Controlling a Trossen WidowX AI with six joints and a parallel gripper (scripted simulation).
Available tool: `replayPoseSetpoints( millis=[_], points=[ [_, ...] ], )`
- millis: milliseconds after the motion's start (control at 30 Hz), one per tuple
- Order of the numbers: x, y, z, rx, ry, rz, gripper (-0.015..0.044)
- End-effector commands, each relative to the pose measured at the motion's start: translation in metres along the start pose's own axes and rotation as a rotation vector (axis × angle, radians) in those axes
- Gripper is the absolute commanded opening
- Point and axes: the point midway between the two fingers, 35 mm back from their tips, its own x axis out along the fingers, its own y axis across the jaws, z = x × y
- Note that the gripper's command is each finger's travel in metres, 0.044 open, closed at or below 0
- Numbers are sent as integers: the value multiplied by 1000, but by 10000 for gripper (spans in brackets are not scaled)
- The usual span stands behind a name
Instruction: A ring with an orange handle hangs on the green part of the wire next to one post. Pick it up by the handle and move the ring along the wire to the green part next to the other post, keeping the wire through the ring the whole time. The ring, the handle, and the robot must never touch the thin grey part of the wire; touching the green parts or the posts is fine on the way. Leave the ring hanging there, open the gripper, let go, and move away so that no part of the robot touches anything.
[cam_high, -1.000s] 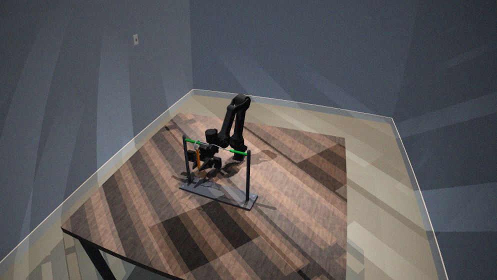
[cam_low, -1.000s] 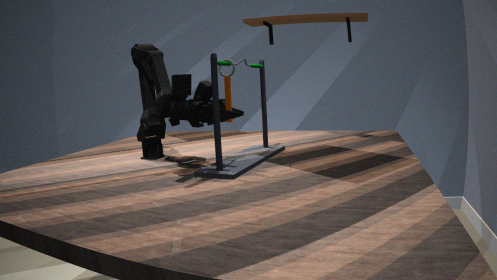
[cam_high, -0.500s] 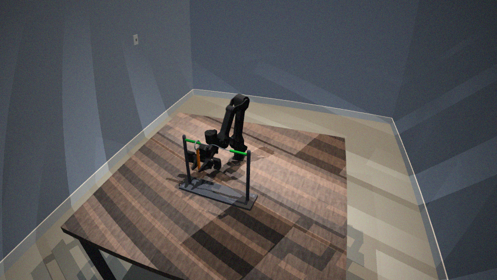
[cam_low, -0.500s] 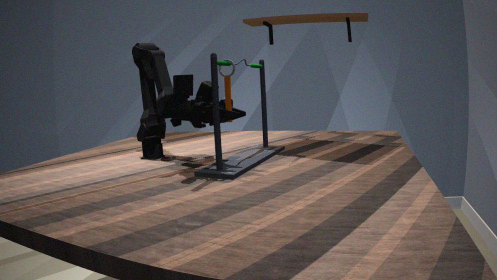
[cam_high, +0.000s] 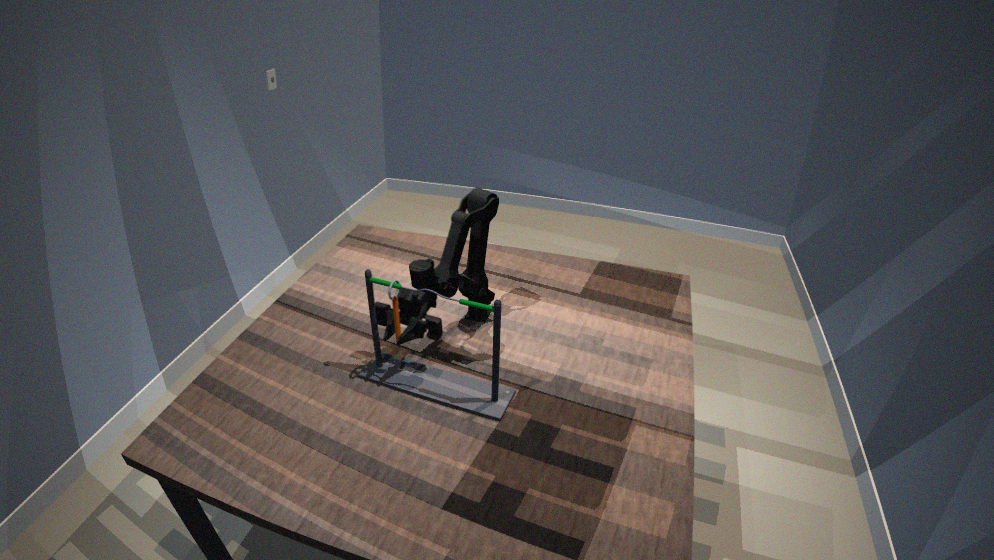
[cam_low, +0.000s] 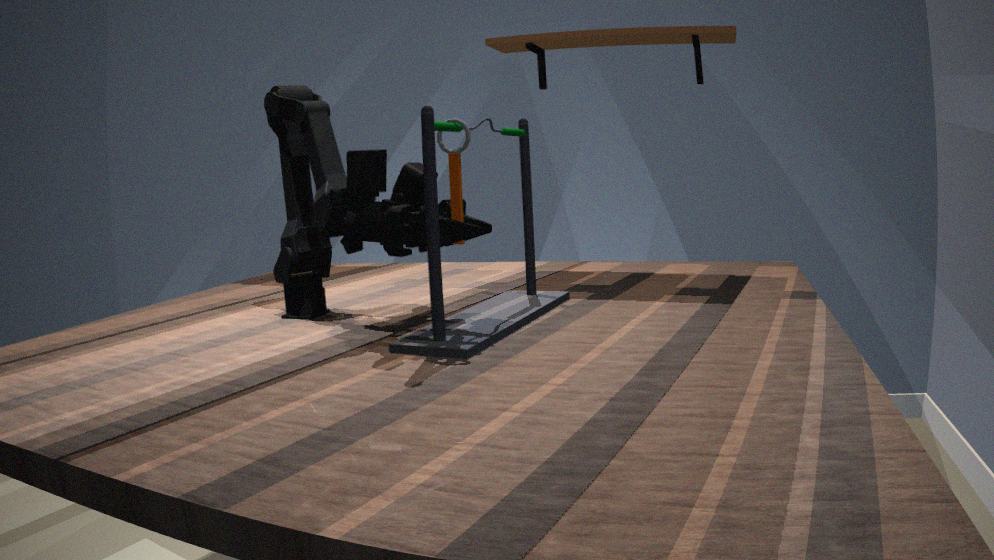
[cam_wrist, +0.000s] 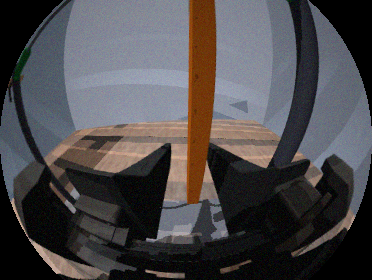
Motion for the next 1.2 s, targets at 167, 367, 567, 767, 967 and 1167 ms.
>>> replayPoseSetpoints(
  millis=[167,367,567,767,967,1167],
  points=[
    [0,-1,0,4,0,-6,160],
    [0,0,0,0,-1,0,55],
    [0,0,0,0,-1,0,-102],
    [0,0,0,0,-1,0,-150],
    [0,0,3,0,-1,-2,-150],
    [-1,0,12,2,-1,-6,-150]
  ],
)
